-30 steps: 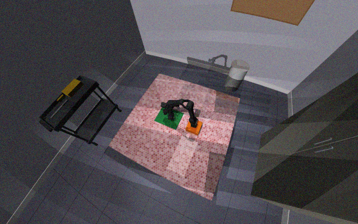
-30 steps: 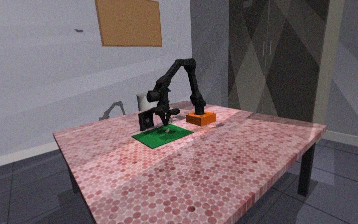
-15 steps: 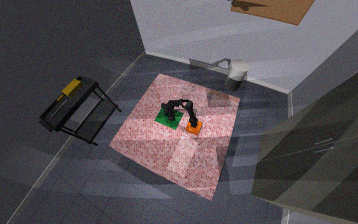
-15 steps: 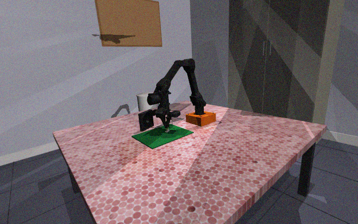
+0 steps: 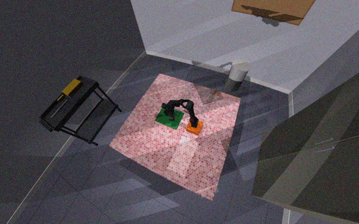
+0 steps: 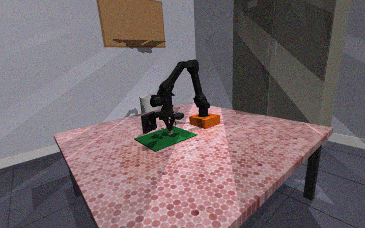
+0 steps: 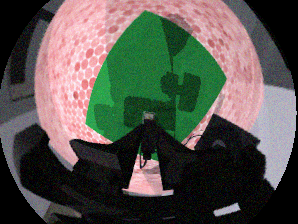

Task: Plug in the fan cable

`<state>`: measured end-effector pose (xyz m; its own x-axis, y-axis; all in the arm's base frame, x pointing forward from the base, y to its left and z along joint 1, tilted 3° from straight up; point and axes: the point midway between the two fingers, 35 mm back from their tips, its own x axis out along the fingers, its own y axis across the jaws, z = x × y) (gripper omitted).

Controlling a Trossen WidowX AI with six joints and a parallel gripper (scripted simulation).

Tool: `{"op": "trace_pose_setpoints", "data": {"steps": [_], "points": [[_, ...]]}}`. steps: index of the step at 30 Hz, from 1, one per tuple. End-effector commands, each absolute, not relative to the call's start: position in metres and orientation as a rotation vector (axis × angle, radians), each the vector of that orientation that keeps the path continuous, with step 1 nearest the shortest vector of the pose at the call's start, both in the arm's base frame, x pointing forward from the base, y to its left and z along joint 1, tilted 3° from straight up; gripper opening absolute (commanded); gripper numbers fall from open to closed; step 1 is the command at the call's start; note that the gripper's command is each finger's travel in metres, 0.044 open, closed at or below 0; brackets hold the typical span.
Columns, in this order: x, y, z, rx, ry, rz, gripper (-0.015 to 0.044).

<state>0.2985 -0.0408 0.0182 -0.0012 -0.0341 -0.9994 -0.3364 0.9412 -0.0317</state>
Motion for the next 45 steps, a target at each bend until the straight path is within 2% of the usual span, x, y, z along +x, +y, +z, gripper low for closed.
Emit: {"op": "trace_pose_setpoints", "data": {"steps": [1, 45], "points": [[0.299, -0.042, 0.017, -0.302, 1.561, 0.243, 0.0000], [0.298, -0.042, -0.001, -0.304, 1.561, 0.246, 0.0000]]}}
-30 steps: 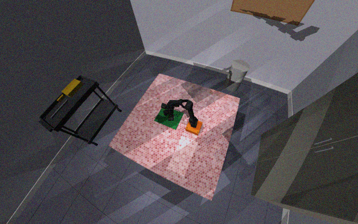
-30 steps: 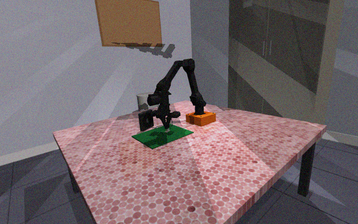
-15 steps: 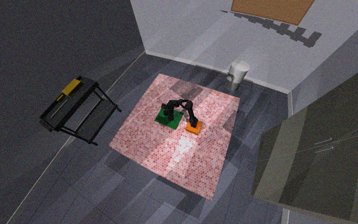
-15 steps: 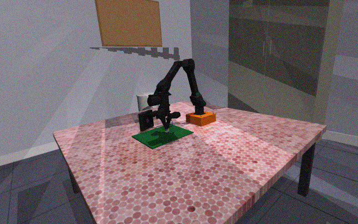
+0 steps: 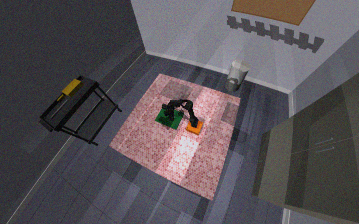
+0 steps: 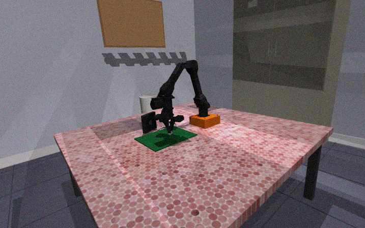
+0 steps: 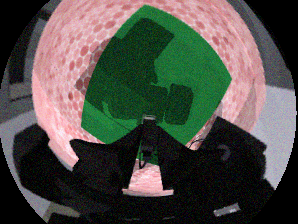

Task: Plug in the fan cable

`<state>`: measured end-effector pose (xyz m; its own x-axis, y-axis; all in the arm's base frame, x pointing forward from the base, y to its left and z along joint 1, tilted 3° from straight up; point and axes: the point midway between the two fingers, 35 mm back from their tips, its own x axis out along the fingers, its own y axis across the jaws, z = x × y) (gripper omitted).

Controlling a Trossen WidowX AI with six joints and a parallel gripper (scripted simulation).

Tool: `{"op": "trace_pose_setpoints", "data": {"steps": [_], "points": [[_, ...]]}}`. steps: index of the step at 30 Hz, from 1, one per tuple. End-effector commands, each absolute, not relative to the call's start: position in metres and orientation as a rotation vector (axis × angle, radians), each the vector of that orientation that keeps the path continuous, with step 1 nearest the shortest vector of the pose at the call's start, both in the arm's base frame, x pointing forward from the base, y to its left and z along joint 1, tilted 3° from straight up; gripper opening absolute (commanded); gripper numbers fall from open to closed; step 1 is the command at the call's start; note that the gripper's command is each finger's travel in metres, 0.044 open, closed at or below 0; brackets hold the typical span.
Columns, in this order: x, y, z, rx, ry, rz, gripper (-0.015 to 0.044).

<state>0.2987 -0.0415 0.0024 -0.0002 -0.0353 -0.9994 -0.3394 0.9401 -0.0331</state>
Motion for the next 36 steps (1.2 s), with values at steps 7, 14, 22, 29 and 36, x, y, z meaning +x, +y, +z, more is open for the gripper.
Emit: {"op": "trace_pose_setpoints", "data": {"steps": [7, 14, 22, 29, 36], "points": [[0.298, -0.042, -0.005, -0.304, 1.561, 0.246, 0.0000], [0.299, -0.042, -0.002, -0.300, 1.559, 0.244, 0.0184], [0.300, -0.041, 0.025, -0.302, 1.560, 0.245, 0.0260], [0.299, -0.040, 0.053, -0.304, 1.561, 0.246, 0.0260], [0.345, -0.030, 0.058, -0.304, 1.557, 0.246, 0.0260]]}}
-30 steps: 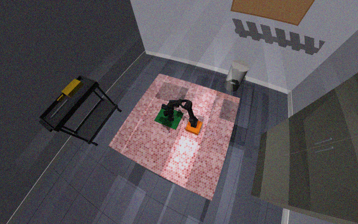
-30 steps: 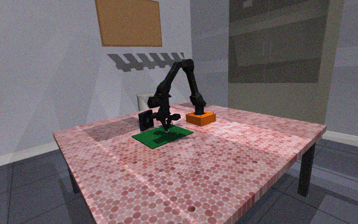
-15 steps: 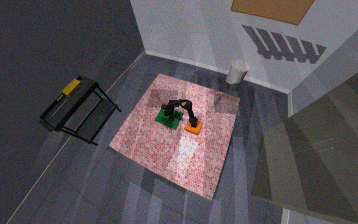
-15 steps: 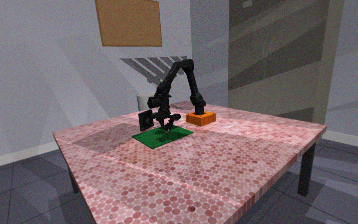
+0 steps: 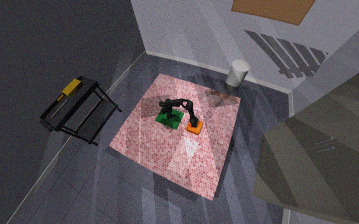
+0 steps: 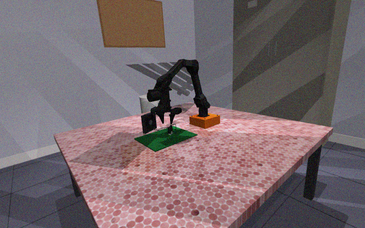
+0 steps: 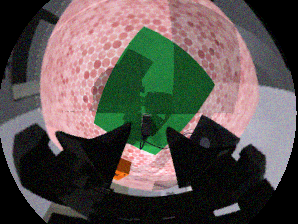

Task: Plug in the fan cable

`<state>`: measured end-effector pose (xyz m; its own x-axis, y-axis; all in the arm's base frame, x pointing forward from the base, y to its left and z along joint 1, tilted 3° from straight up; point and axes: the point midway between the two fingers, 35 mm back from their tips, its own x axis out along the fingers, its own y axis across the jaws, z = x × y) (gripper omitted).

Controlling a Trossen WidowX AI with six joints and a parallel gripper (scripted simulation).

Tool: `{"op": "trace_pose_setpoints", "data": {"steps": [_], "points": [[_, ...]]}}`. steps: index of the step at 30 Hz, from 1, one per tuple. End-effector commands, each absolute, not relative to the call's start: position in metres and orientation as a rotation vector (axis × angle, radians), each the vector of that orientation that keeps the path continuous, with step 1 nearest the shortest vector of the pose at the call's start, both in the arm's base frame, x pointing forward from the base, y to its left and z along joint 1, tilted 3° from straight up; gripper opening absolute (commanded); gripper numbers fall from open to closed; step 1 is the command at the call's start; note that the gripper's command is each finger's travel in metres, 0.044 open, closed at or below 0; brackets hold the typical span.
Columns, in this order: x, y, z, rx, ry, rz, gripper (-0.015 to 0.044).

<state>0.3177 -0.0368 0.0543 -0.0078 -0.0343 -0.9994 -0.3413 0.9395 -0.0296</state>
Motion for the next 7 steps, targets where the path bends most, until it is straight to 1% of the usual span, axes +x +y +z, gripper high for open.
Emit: {"op": "trace_pose_setpoints", "data": {"steps": [1, 7], "points": [[0.355, -0.027, 0.059, -0.304, 1.556, 0.246, 0.0260], [0.409, -0.008, 0.056, -0.303, 1.551, 0.247, 0.0260]]}}
